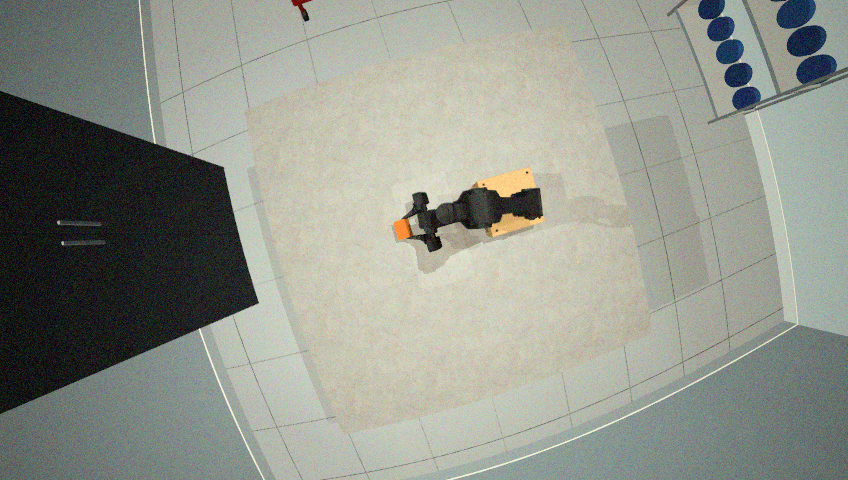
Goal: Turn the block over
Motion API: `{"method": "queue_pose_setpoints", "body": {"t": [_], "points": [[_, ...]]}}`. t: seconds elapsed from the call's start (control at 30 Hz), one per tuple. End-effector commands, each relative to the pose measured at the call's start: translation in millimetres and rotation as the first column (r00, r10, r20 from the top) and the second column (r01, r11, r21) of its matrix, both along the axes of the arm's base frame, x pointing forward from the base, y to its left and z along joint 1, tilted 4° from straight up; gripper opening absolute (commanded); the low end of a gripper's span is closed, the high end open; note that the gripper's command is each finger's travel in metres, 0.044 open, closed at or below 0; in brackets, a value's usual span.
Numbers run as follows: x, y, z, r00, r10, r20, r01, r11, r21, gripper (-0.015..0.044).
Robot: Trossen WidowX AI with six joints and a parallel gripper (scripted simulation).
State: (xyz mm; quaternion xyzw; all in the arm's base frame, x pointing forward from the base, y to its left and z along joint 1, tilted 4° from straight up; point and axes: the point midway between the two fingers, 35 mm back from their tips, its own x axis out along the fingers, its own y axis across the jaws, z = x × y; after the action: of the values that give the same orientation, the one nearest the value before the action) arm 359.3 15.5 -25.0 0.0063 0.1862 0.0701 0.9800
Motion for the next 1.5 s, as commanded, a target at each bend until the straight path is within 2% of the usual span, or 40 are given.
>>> {"method": "queue_pose_setpoints", "body": {"t": [0.0, 0.17, 0.73, 1.47], "points": [[0.2, 0.4, 1.2, 1.000, 0.001, 0.005, -0.001, 1.000, 0.004, 0.0000], [0.2, 0.4, 1.2, 1.000, 0.001, 0.005, -0.001, 1.000, 0.004, 0.0000], [0.2, 0.4, 1.2, 1.000, 0.001, 0.005, -0.001, 1.000, 0.004, 0.0440], [0.2, 0.4, 1.2, 1.000, 0.001, 0.005, -0.001, 1.000, 0.004, 0.0440]]}}
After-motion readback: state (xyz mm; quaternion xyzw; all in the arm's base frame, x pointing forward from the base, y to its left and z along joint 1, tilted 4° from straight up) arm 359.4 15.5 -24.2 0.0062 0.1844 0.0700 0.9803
